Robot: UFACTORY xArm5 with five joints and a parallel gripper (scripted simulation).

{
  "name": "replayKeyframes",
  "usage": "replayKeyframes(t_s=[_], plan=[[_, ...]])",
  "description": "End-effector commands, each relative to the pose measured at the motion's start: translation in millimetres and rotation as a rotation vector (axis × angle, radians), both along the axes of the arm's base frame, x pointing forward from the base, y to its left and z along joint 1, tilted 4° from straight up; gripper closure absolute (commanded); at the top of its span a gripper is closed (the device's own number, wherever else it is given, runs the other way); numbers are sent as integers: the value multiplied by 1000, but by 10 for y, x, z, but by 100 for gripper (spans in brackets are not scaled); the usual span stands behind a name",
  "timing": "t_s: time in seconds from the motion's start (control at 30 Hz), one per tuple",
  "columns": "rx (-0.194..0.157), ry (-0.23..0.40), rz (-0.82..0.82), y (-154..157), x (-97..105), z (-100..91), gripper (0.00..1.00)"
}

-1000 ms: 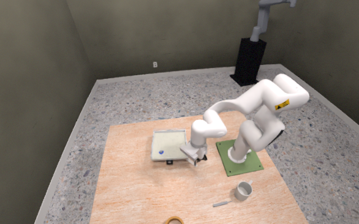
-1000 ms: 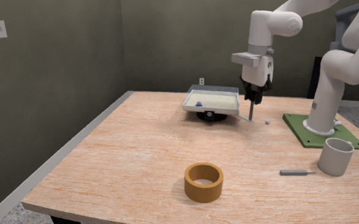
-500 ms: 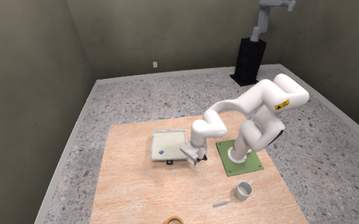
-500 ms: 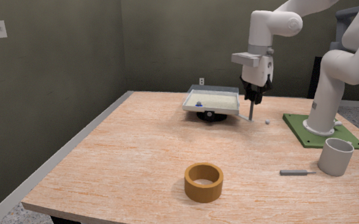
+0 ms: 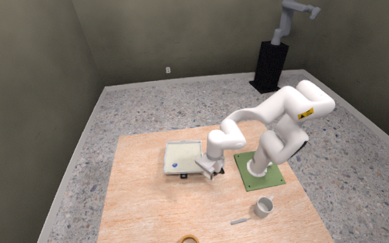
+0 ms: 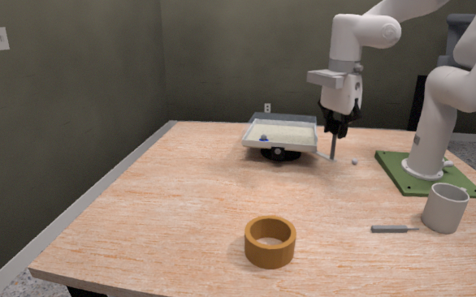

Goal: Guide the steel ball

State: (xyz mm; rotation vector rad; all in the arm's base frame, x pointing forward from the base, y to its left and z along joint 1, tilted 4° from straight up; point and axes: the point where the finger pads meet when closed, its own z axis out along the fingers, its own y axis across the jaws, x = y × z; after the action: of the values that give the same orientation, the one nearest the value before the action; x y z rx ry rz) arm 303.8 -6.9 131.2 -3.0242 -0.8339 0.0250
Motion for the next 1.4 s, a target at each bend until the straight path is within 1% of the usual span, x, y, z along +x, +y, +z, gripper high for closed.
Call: replayKeyframes(t_s=[0.0,0.37,0.4,1.37], plan=[[0,-2,1,3,8,10,100],[0,-2,1,2,8,10,100],[0,-2,1,2,8,10,38],[0,-2,1,2,8,10,38]])
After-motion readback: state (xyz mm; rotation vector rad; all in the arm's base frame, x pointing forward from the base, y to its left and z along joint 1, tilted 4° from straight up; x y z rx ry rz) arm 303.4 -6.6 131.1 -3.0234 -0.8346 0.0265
